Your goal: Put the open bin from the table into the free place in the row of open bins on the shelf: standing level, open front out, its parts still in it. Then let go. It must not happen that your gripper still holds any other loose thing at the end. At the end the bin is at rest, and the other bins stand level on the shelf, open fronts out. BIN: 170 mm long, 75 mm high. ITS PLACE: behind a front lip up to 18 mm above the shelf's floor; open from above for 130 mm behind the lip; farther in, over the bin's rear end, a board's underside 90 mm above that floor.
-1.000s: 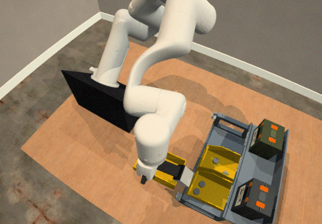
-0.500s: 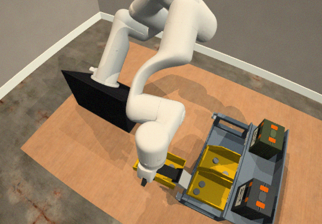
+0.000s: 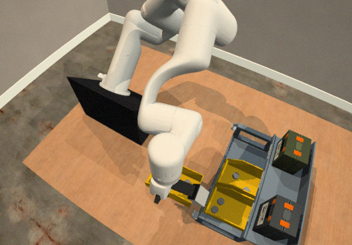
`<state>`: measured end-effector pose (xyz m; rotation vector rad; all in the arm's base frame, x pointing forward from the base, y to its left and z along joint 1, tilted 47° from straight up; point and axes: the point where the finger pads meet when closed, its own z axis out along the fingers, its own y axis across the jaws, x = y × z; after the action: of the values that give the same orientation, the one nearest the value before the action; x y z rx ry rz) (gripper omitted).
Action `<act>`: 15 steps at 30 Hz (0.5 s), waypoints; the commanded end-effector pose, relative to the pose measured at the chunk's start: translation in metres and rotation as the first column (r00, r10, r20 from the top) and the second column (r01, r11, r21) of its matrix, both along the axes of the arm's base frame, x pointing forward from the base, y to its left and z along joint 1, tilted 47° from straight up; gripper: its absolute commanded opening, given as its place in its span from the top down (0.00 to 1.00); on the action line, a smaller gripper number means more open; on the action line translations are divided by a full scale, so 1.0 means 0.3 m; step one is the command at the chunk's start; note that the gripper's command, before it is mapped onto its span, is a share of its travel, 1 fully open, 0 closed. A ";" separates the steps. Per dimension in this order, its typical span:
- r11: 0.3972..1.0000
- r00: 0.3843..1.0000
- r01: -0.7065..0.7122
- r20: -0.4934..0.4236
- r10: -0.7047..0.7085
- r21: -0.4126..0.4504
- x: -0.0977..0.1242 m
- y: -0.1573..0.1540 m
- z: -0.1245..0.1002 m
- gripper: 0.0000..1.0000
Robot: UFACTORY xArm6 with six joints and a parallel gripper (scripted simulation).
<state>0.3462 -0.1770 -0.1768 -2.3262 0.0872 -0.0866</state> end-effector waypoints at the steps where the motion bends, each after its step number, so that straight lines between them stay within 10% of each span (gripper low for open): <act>1: 1.000 1.000 0.001 0.003 -0.001 -0.003 0.003 -0.011 0.007 0.72; 15: 1.000 1.000 0.001 0.003 -0.001 -0.003 0.002 -0.019 0.014 0.72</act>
<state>0.3459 -0.1806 -0.1735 -2.3260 0.0872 -0.0864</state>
